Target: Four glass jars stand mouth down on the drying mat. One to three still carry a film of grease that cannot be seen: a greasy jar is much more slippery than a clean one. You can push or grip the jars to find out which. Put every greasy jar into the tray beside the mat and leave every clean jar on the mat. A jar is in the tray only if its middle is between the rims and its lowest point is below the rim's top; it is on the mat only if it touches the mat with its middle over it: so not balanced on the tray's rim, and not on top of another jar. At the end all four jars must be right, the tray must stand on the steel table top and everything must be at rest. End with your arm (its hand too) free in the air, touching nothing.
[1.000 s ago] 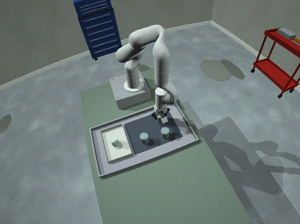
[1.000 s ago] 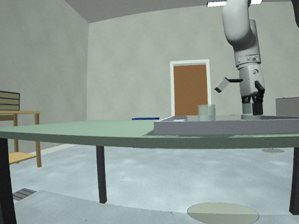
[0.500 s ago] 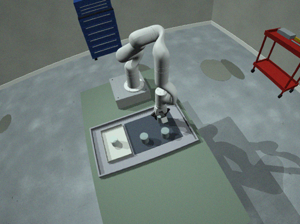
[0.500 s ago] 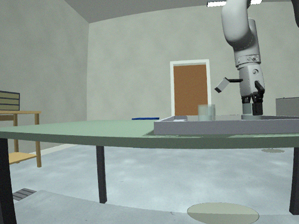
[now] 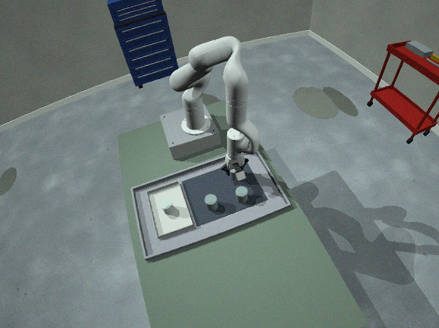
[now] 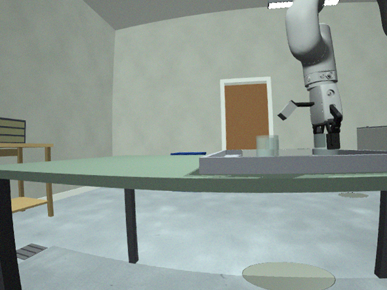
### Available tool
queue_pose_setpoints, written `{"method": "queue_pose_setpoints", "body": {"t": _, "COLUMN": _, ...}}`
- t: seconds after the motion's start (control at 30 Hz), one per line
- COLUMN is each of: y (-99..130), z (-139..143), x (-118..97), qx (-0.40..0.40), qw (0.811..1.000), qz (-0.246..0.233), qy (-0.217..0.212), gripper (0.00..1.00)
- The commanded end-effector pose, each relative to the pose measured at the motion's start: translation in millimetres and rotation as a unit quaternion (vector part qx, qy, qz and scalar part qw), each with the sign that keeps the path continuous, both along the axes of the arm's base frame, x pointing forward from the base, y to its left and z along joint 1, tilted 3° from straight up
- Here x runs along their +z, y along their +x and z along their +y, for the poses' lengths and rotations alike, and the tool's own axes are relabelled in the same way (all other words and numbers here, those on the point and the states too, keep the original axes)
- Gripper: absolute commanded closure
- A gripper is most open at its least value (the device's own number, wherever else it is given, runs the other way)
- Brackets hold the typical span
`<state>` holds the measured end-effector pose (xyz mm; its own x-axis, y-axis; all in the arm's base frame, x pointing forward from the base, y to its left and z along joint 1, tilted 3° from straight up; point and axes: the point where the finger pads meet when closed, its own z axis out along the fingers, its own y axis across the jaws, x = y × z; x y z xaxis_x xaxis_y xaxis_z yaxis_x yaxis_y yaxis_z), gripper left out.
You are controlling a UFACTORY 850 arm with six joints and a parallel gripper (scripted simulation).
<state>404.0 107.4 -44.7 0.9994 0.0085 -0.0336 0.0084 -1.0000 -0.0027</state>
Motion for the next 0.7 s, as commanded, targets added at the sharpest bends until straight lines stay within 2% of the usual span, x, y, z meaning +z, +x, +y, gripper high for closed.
{"method": "queue_pose_setpoints", "body": {"t": 0.0, "y": 0.4, "z": 0.1, "x": 0.1, "qx": -0.001, "qw": 0.999, "qz": -0.027, "qy": 0.024, "gripper": 0.19}}
{"method": "queue_pose_setpoints", "body": {"t": 0.53, "y": 0.4, "z": 0.1, "x": 0.1, "qx": -0.001, "qw": 0.999, "qz": -0.027, "qy": 0.024, "gripper": 0.19}}
{"method": "queue_pose_setpoints", "body": {"t": 0.57, "y": 0.4, "z": 0.1, "x": 0.1, "qx": -0.001, "qw": 0.999, "qz": -0.027, "qy": 0.024, "gripper": 0.22}}
{"method": "queue_pose_setpoints", "body": {"t": 0.67, "y": 0.4, "z": 0.1, "x": 0.1, "qx": -0.001, "qw": 0.999, "qz": -0.027, "qy": 0.024, "gripper": 0.22}}
